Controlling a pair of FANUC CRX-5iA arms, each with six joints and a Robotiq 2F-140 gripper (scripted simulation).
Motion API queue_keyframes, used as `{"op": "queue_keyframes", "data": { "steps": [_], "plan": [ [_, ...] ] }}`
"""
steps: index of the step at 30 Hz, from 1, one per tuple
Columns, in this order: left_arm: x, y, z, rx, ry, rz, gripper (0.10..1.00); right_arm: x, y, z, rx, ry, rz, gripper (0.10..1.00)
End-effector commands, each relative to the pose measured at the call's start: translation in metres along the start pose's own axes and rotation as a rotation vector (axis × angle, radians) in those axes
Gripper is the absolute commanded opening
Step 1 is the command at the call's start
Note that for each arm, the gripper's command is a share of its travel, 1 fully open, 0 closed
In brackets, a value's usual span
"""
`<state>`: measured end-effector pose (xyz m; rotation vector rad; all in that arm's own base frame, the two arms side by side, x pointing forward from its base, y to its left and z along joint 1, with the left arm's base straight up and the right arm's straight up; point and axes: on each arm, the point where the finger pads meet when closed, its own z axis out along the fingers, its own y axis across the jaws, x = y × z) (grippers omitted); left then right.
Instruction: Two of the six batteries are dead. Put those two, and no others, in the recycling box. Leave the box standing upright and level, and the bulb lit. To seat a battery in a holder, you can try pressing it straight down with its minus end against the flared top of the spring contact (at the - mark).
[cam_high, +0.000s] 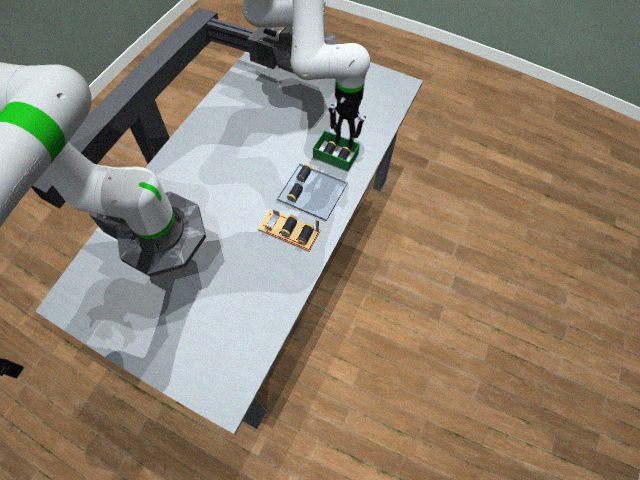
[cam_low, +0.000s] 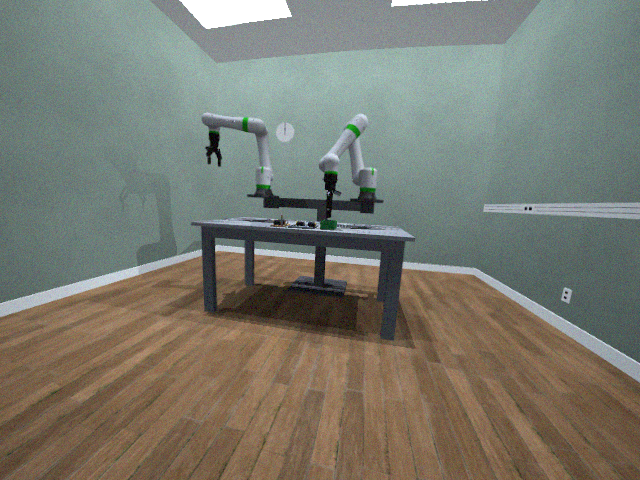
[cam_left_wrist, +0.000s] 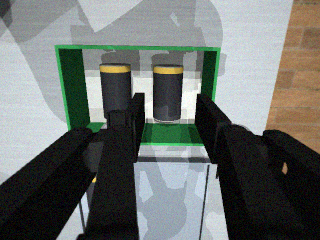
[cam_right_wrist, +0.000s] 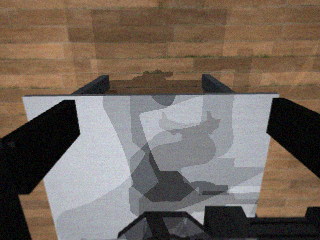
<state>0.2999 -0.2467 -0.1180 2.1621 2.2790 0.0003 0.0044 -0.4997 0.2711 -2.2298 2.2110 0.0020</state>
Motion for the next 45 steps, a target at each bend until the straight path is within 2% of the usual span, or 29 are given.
{"op": "queue_keyframes", "data": {
  "steps": [1,12,19,27,31,40,42,45],
  "plan": [
    [0.000,0.000,-0.011,-0.001,-0.001,0.000,0.364,0.000,0.000,-0.001,0.000,0.002,0.000,1.000],
    [0.000,0.000,-0.014,-0.001,-0.001,0.000,0.364,0.000,0.000,-0.001,0.000,0.002,0.000,1.000],
    [0.000,0.000,-0.044,-0.001,-0.001,0.000,0.364,0.000,0.000,-0.001,0.000,0.002,0.000,1.000],
    [-0.003,-0.001,-0.044,-0.001,-0.001,0.000,0.364,0.000,0.000,-0.001,0.000,0.002,0.000,1.000],
    [-0.026,-0.017,-0.044,-0.001,-0.001,0.000,0.364,0.000,0.000,-0.001,0.000,0.002,0.000,1.000],
    [-0.126,-0.084,-0.044,0.000,-0.001,0.000,0.364,0.000,0.000,-0.001,0.000,0.002,0.000,1.000],
    [-0.126,-0.084,-0.044,0.000,-0.001,0.000,0.364,0.000,0.000,-0.001,0.000,0.002,0.000,1.000],
    [-0.141,-0.094,-0.044,0.000,-0.001,0.000,0.364,0.000,0.000,-0.001,0.000,0.002,0.000,1.000]
  ]
}}
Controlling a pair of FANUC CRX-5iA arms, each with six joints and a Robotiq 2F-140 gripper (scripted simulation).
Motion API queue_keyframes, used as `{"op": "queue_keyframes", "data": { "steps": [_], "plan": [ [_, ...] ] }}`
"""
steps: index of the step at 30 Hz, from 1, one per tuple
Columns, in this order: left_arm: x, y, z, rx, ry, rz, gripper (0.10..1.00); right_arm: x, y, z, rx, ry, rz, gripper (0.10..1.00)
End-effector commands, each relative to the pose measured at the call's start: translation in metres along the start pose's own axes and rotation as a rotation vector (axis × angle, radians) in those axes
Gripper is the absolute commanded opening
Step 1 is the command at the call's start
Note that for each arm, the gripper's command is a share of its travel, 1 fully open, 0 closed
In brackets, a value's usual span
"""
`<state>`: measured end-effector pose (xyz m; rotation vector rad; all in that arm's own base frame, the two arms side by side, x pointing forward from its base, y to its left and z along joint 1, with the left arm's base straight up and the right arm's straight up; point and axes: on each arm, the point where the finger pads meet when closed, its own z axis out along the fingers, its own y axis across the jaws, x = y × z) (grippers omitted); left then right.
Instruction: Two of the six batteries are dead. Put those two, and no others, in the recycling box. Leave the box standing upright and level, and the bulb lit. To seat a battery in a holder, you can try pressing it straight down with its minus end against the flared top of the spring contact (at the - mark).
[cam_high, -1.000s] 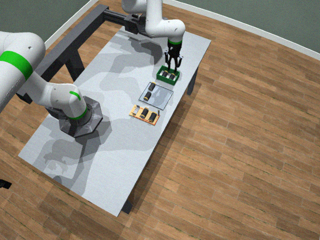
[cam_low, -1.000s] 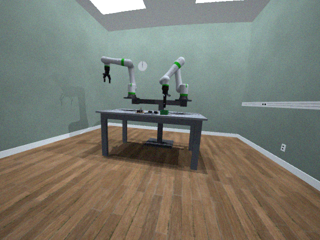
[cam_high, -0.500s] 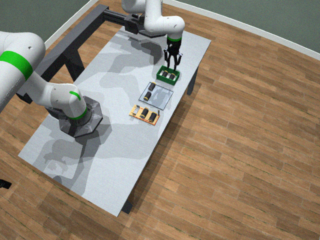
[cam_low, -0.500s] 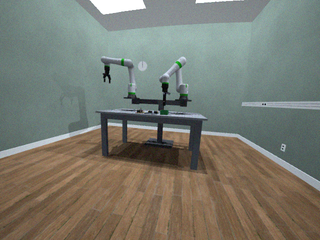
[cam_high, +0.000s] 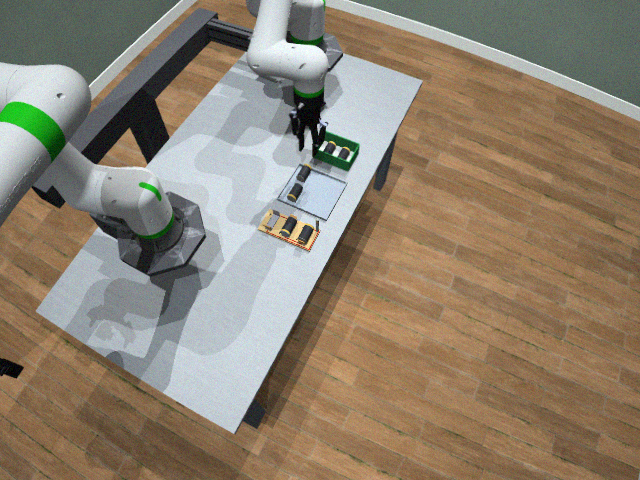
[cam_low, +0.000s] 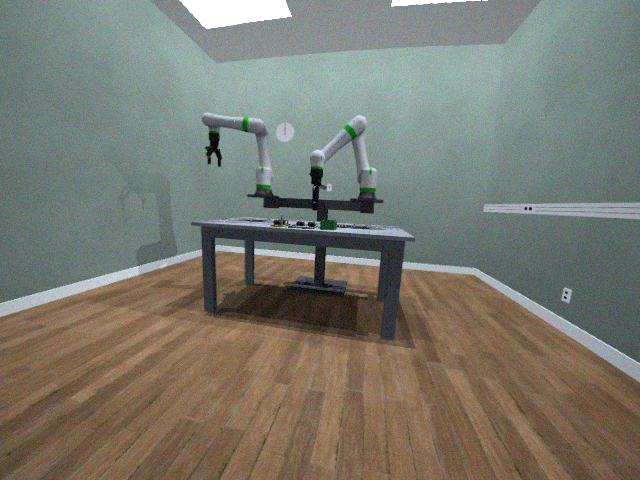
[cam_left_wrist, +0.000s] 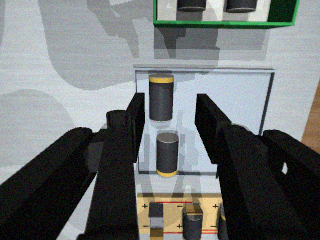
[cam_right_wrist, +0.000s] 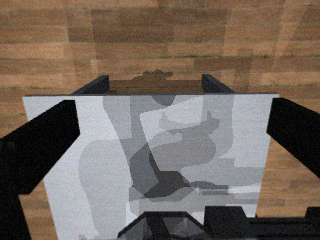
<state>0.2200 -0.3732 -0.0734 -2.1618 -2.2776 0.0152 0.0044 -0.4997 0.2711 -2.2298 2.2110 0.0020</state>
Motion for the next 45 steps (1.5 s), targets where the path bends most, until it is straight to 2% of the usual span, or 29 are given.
{"op": "queue_keyframes", "data": {
  "steps": [1,25,27,29,31,33,34,45],
  "plan": [
    [-0.020,-0.008,0.001,-0.009,0.004,0.000,0.364,0.000,0.000,-0.001,0.000,0.002,0.000,1.000],
    [-0.020,-0.009,0.001,-0.009,0.004,0.000,0.364,0.000,0.000,-0.001,0.000,0.002,0.000,1.000],
    [-0.020,-0.008,0.017,-0.008,0.004,-0.001,0.364,0.000,0.000,-0.001,0.000,0.002,0.000,1.000],
    [-0.019,-0.008,0.045,-0.008,0.004,-0.001,0.364,0.000,0.000,-0.001,0.000,0.002,0.000,1.000],
    [-0.019,-0.008,0.045,-0.008,0.004,-0.001,0.364,0.000,0.000,-0.001,0.000,0.002,0.000,1.000],
    [-0.019,-0.008,0.067,-0.008,0.004,-0.001,0.364,0.000,0.000,-0.001,0.000,0.002,0.000,1.000],
    [-0.019,-0.008,0.071,-0.008,0.004,-0.001,0.364,0.000,0.000,-0.001,0.000,0.002,0.000,1.000],
    [-0.019,-0.008,0.072,-0.008,0.004,-0.001,0.364,0.000,0.000,-0.001,0.000,0.002,0.000,1.000]
  ]
}}
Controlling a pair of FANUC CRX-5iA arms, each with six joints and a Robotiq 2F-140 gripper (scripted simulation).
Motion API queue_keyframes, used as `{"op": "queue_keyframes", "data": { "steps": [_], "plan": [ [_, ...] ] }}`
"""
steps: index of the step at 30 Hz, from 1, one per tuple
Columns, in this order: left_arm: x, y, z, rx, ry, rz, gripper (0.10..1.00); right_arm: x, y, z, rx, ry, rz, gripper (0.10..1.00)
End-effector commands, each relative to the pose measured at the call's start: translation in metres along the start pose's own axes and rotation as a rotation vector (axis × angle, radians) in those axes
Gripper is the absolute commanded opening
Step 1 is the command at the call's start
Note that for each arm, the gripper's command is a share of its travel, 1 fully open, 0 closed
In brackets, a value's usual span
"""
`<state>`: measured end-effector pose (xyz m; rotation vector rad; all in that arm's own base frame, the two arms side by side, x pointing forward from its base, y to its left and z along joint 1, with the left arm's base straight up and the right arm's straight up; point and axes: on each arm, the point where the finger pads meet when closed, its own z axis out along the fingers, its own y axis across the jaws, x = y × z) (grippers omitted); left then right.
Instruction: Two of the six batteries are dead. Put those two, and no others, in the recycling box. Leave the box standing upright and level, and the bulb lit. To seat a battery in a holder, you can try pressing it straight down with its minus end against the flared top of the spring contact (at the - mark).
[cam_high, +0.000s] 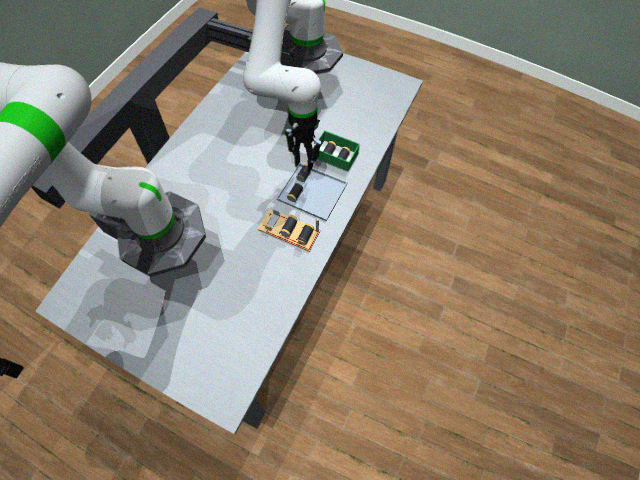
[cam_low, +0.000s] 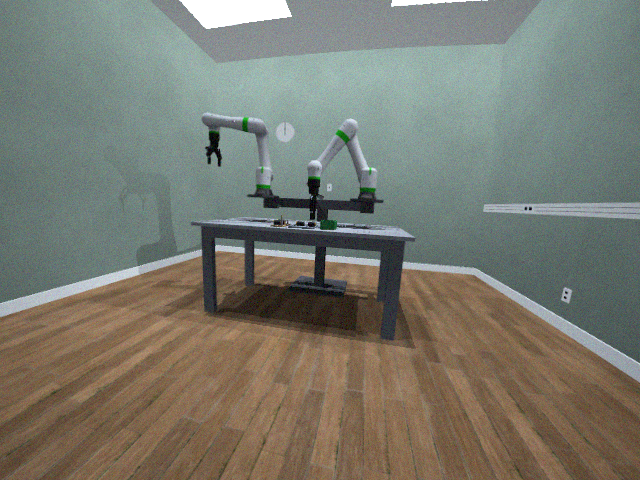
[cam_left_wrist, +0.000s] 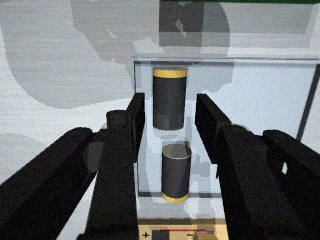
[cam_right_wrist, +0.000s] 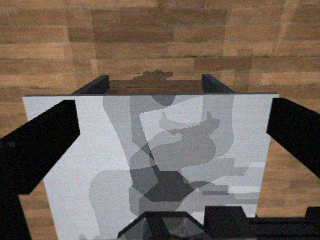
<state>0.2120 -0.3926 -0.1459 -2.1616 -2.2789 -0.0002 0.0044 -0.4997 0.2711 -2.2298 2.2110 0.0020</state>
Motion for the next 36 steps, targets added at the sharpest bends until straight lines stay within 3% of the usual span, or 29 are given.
{"op": "queue_keyframes", "data": {
  "steps": [1,26,36],
  "plan": [
    [-0.001,0.000,-0.001,-0.001,-0.002,0.000,0.364,0.000,0.000,-0.001,0.000,0.002,0.000,1.000],
    [-0.001,0.000,0.000,-0.001,-0.002,0.000,0.364,0.000,0.000,-0.001,0.000,0.002,0.000,1.000],
    [-0.001,0.000,0.032,-0.001,-0.002,0.000,0.364,0.000,0.000,-0.001,0.000,0.002,0.000,1.000]
  ]
}}
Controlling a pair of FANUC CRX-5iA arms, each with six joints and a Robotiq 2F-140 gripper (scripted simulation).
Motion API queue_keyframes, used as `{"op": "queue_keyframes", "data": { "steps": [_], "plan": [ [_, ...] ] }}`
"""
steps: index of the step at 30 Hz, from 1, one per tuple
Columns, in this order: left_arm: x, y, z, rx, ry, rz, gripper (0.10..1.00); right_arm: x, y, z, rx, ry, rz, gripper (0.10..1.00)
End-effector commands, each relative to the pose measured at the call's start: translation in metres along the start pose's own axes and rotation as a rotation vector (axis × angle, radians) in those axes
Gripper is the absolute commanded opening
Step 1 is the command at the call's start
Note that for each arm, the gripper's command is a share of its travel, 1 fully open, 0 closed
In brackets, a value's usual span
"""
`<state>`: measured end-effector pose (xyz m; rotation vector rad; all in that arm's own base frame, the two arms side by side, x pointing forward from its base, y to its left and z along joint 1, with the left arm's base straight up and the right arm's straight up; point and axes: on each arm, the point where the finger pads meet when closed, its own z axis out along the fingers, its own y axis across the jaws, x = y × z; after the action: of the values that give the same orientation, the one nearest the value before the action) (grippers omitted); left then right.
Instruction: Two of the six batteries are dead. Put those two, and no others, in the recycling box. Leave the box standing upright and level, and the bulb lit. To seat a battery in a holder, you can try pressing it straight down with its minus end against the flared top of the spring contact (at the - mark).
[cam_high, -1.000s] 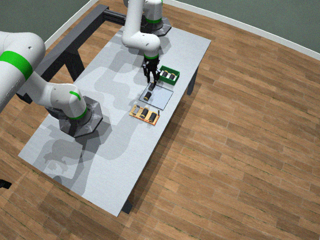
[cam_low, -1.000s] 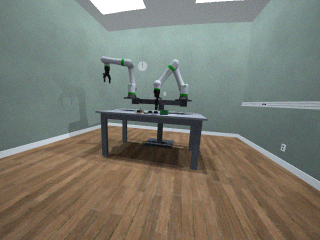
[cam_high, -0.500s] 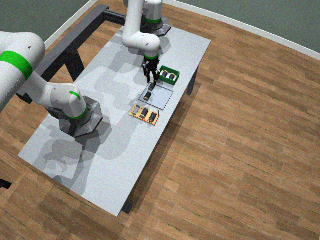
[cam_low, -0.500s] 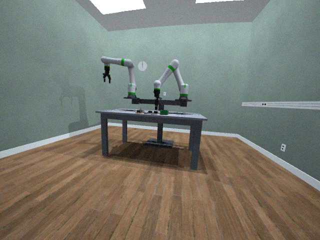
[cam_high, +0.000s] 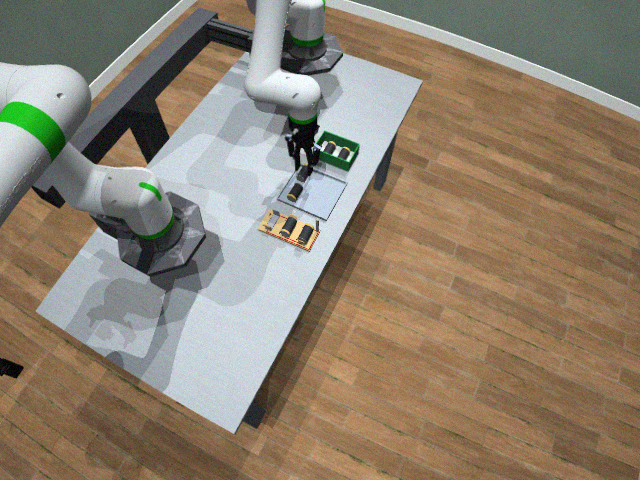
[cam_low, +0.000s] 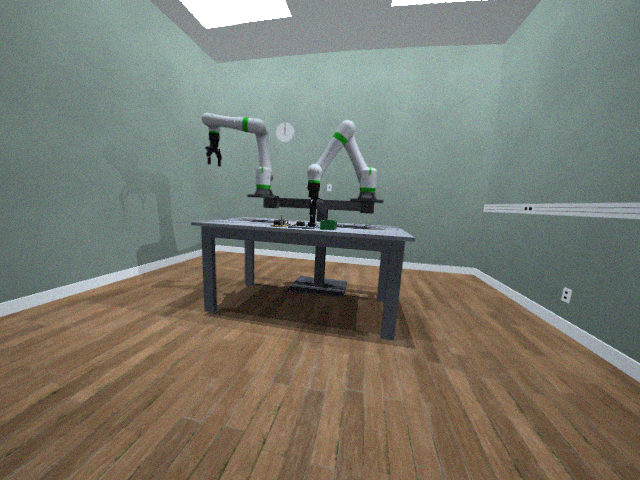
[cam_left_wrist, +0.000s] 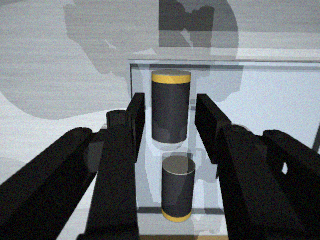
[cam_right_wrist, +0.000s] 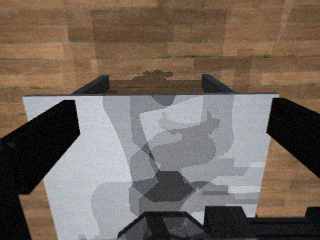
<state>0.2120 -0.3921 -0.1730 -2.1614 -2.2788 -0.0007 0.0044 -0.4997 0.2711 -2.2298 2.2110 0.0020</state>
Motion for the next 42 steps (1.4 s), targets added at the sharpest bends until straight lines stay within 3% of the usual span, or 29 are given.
{"op": "queue_keyframes", "data": {
  "steps": [1,25,26,42],
  "plan": [
    [-0.001,0.000,0.005,-0.001,-0.002,0.000,0.364,0.000,0.000,-0.001,0.000,0.002,0.000,1.000],
    [-0.001,0.000,0.017,-0.001,-0.002,0.000,0.364,0.000,0.000,-0.001,0.000,0.002,0.000,1.000],
    [-0.001,0.000,0.017,-0.001,-0.002,0.000,0.244,0.000,0.000,-0.001,0.000,0.002,0.000,1.000],
    [-0.001,0.000,0.017,-0.001,-0.002,0.000,0.244,0.000,0.000,-0.001,0.000,0.002,0.000,1.000]
  ]
}}
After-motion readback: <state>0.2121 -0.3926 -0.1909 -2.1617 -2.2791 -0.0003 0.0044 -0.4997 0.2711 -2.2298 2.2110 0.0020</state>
